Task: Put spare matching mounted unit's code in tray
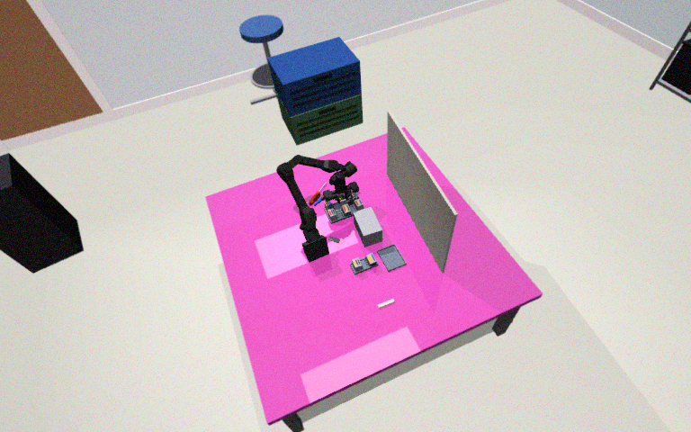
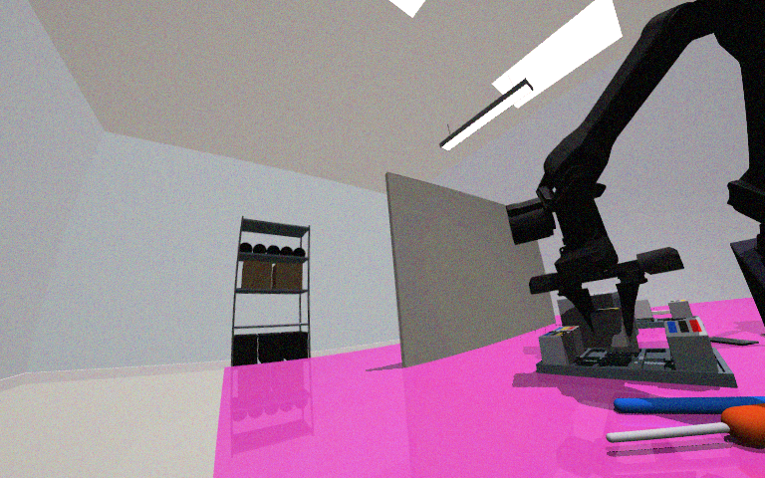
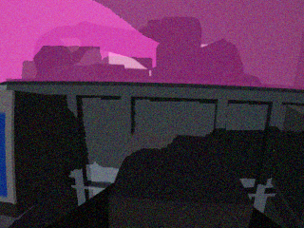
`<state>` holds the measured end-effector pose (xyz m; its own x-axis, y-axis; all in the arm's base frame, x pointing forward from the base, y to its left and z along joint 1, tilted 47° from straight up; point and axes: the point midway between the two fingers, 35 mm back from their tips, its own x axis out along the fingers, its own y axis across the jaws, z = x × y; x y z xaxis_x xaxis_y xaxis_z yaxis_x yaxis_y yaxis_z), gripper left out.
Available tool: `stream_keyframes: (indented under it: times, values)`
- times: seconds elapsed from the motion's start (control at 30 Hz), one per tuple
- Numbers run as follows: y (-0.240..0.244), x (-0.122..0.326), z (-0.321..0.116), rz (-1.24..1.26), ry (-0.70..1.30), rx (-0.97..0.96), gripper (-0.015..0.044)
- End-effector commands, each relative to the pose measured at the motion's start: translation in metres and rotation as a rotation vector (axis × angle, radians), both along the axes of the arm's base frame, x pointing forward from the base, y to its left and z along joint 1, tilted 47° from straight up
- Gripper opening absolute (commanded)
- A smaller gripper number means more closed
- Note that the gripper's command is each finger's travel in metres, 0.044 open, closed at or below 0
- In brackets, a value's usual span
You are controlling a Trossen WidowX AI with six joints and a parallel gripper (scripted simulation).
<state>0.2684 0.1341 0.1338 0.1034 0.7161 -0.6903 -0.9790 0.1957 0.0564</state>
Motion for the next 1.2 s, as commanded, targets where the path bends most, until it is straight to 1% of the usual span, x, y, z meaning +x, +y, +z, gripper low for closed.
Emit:
stream_keyframes:
  times: [0.0, 0.17, 0.5, 0.97, 1.17]
  values:
    - [-0.016, 0.0, 0.019, -0.003, -0.015, 0.004, 0.0]
    - [-0.033, -0.006, 0.036, -0.005, -0.013, 0.007, 0.0]
    - [-0.035, -0.007, 0.036, -0.005, -0.004, 0.003, 0.0]
    - [-0.087, -0.017, 0.083, -0.005, -0.01, 0.004, 0.0]
    - [-0.093, -0.012, 0.081, -0.007, -0.01, 0.001, 0.0]
